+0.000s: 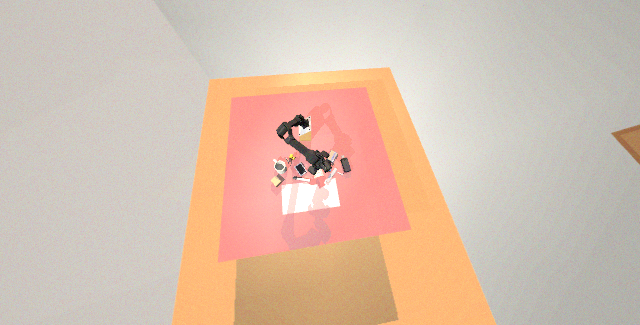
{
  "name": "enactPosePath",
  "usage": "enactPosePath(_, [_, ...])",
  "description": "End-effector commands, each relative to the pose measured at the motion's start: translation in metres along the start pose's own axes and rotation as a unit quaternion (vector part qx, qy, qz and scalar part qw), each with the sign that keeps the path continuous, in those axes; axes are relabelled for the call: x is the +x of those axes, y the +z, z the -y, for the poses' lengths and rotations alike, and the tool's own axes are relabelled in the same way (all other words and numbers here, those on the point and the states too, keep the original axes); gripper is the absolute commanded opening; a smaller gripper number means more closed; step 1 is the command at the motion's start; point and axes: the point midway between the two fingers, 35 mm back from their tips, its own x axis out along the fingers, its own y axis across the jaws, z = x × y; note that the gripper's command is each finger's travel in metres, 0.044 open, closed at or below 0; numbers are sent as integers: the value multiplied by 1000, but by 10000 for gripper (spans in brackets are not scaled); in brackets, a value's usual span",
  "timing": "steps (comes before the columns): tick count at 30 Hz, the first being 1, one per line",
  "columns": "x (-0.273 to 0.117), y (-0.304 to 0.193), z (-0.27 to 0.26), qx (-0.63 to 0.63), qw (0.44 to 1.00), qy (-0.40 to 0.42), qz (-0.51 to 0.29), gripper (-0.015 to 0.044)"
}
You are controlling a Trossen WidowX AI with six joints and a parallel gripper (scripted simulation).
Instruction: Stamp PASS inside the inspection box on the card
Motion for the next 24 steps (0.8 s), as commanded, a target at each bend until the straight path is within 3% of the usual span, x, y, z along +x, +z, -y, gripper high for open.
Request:
enactPosePath(1, [-4, 3, -32, -6, 1000, 2, 4, 0])
enactPosePath(17, [-2, -20, -141, -6, 1000, 4, 1, 0])
enactPosePath(24, [-1, -24, -150, -5, 1000, 3, 0, 0])
